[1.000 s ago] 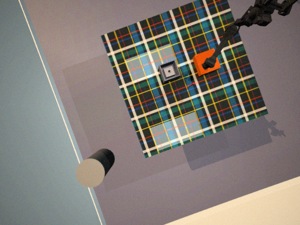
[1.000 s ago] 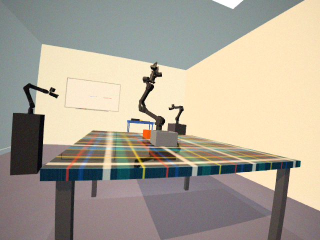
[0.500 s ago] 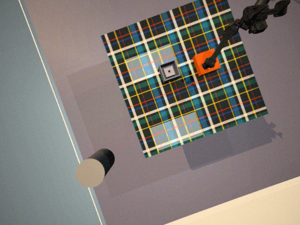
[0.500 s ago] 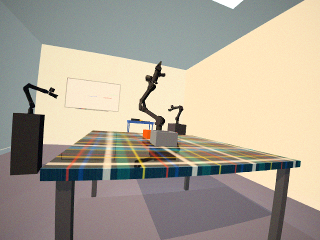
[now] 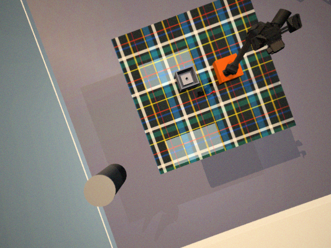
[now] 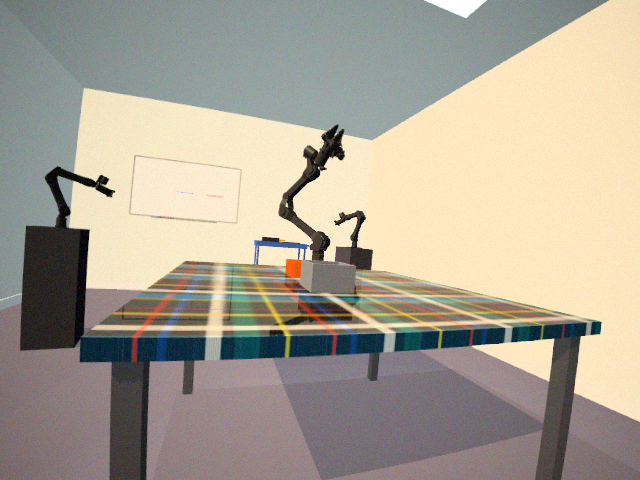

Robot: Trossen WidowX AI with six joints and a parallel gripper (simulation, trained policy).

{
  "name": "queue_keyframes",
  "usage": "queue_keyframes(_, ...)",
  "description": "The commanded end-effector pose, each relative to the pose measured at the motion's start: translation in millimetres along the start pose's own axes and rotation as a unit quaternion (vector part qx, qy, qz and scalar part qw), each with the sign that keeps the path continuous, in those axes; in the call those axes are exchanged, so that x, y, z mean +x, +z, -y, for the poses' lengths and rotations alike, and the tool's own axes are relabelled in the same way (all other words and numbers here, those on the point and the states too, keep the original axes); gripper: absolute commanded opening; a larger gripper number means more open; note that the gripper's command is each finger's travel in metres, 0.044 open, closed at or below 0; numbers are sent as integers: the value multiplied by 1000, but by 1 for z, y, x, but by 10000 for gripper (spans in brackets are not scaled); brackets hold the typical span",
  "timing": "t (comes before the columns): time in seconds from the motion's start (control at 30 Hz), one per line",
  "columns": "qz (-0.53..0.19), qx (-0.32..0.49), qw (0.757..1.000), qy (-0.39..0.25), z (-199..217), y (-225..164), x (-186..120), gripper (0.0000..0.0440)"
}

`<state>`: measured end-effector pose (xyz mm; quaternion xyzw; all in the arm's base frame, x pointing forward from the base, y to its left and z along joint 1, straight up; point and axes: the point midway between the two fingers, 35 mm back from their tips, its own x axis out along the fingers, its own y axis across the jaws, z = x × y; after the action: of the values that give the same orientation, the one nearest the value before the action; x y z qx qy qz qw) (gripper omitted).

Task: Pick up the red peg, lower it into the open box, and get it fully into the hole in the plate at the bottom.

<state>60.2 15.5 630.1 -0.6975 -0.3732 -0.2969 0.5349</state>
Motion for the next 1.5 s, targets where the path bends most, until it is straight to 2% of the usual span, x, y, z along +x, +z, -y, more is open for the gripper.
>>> queue_keyframes(0.0,16,52,997,59,-36,22,8,440)
queue_keyframes(0.33,25,170,969,177,-104,62,9,440)
queue_keyframes(0.7,6,287,907,307,-175,109,-6,440)
queue_keyframes(1.07,-42,386,816,428,-238,154,-38,440)
queue_keyframes(1.47,-135,462,691,539,-297,193,-89,440)
